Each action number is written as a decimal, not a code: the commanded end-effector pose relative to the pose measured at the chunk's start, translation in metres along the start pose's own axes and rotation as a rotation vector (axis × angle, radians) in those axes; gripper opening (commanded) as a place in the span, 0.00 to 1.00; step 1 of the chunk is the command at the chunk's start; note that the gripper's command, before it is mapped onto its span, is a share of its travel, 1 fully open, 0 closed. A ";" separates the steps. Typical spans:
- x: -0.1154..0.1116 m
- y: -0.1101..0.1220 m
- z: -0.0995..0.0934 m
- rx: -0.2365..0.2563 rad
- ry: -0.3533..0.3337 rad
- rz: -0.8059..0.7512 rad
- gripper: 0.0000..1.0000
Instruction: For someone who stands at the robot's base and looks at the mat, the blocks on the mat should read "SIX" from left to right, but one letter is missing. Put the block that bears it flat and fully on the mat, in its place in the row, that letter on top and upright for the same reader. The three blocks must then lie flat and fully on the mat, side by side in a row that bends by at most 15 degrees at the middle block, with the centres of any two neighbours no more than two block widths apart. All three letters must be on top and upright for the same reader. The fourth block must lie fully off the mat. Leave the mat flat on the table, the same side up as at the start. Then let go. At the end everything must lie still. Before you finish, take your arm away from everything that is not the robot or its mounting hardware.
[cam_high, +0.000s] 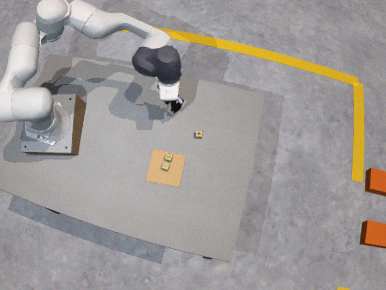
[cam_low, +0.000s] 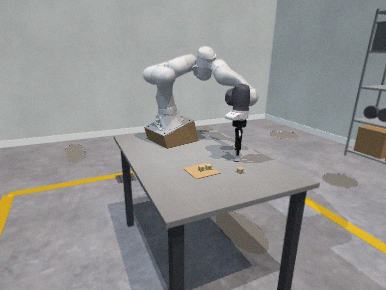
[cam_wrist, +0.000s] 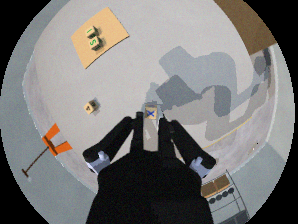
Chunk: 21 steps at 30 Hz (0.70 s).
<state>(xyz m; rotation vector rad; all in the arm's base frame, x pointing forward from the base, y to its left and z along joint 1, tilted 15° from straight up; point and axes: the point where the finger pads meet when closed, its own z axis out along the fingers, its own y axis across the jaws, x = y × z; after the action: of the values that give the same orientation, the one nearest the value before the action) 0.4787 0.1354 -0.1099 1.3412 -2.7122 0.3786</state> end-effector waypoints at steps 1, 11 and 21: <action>-0.001 0.001 -0.010 -0.002 -0.001 -0.004 0.13; -0.001 0.001 -0.074 -0.002 -0.001 -0.004 0.13; -0.001 0.001 -0.094 -0.002 -0.001 -0.004 0.13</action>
<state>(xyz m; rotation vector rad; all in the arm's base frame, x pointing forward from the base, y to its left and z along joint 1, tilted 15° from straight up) 0.4809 0.1626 -0.0202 1.3730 -2.7096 0.3806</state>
